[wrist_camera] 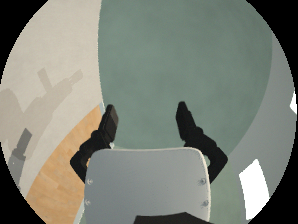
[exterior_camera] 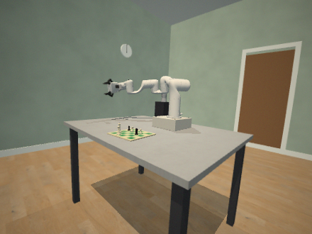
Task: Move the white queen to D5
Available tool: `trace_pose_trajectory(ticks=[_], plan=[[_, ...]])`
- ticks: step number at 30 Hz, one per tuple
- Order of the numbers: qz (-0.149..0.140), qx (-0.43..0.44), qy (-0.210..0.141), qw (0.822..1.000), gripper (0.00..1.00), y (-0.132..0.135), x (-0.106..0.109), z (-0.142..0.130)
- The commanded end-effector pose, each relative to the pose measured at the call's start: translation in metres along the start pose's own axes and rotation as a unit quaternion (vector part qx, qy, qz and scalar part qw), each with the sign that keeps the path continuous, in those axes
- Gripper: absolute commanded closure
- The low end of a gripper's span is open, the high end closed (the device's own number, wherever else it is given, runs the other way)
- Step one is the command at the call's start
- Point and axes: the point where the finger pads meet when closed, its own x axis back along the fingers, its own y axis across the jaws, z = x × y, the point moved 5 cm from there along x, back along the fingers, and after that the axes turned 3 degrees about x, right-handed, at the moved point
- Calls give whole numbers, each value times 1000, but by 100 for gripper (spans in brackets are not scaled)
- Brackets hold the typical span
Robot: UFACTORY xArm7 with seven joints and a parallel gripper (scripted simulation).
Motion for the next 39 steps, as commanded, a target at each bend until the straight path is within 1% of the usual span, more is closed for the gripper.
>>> trace_pose_trajectory(ticks=[1,18,20,22,24,25,26,27,28,29,30,31,32,34,35,36,37,38,39], plan=[[0,2,0,1000,0,2,0,-1],[0,2,0,1000,0,2,0,0],[0,-7,9,1000,0,-1,-6,1],[1,-36,40,999,0,-10,-26,8],[7,-88,95,992,0,-27,-60,23],[7,-88,95,992,0,-27,-60,23],[14,-122,131,984,0,-38,-83,34],[14,-122,131,984,0,-38,-83,34],[26,-159,171,972,0,-50,-107,49],[26,-159,171,972,0,-50,-107,49],[43,-199,215,955,0,-62,-132,66],[43,-199,215,955,0,-62,-132,66],[64,-238,258,934,0,-75,-156,87],[64,-238,258,934,0,-75,-156,87],[92,-279,304,906,0,-88,-180,109],[92,-279,304,906,0,-88,-180,109],[120,-309,337,881,0,-100,-201,134],[124,-316,345,875,0,-100,-201,134],[124,-316,345,875,0,-100,-201,134]])
